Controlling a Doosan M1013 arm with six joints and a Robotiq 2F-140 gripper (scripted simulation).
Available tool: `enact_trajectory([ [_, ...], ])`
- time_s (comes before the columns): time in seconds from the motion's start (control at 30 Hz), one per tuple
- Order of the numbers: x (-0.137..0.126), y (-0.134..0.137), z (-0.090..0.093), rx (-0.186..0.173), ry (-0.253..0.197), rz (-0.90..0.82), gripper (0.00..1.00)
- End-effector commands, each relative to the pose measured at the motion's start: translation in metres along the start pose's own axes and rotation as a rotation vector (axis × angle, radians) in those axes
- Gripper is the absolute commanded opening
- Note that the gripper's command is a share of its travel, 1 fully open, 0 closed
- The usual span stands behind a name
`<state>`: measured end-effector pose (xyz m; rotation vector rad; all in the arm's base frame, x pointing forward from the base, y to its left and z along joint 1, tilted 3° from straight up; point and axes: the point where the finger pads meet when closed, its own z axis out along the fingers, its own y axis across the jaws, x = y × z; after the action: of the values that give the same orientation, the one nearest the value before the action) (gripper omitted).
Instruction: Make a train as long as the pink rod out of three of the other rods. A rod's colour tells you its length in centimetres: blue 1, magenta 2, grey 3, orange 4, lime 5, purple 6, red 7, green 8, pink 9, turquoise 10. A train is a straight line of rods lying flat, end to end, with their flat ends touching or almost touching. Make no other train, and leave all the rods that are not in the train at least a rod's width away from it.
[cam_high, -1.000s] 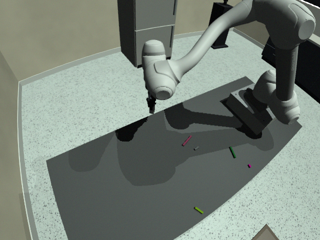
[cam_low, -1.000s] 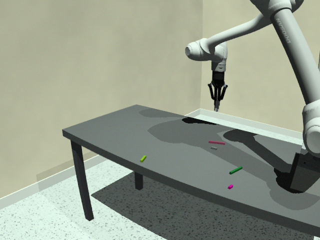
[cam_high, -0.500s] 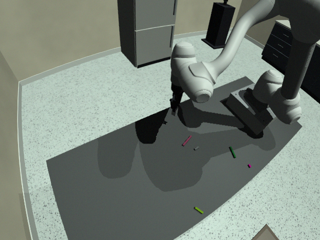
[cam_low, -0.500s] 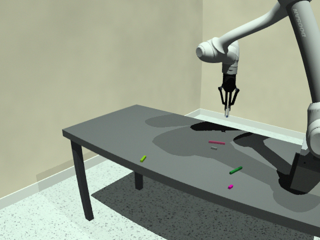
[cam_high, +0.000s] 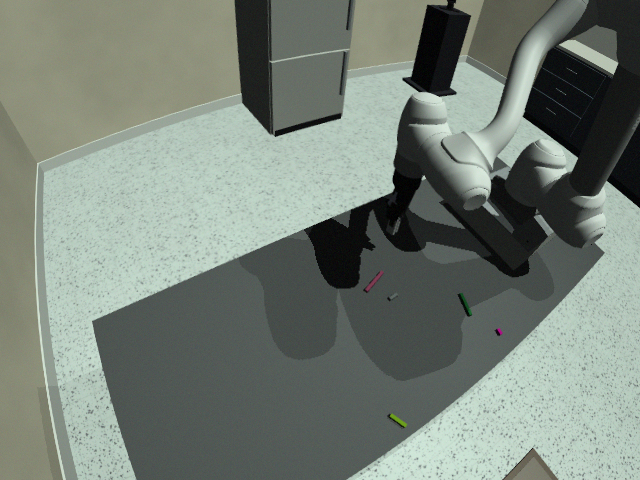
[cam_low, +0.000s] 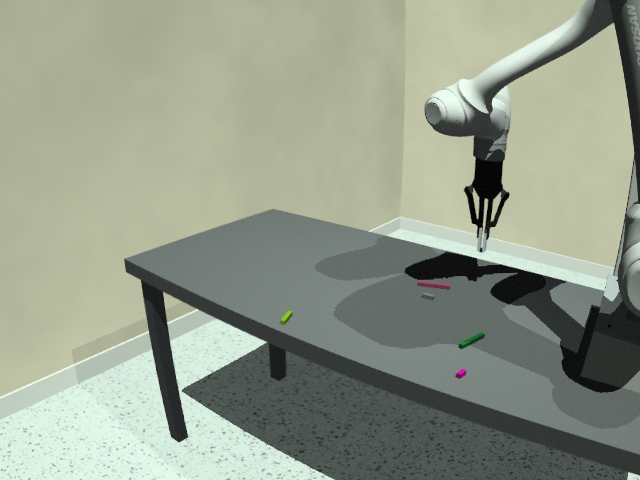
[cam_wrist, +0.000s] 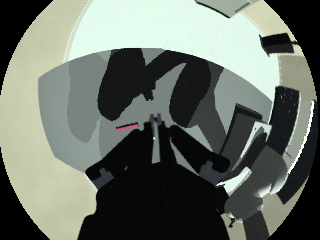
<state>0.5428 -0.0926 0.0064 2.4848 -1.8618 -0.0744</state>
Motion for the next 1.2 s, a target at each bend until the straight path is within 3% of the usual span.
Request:
enact_trajectory([
  [0.0,-0.029,0.031,0.002,0.010,0.009,0.082,0.12],
  [0.1,-0.045,0.051,0.006,0.011,0.008,0.128,0.12],
  [0.77,-0.046,0.054,0.009,0.011,0.008,0.134,0.12],
  [0.93,-0.047,0.053,0.019,0.011,0.009,0.134,0.12],
  [1.17,-0.047,0.053,0.047,0.011,0.009,0.134,0.12],
])
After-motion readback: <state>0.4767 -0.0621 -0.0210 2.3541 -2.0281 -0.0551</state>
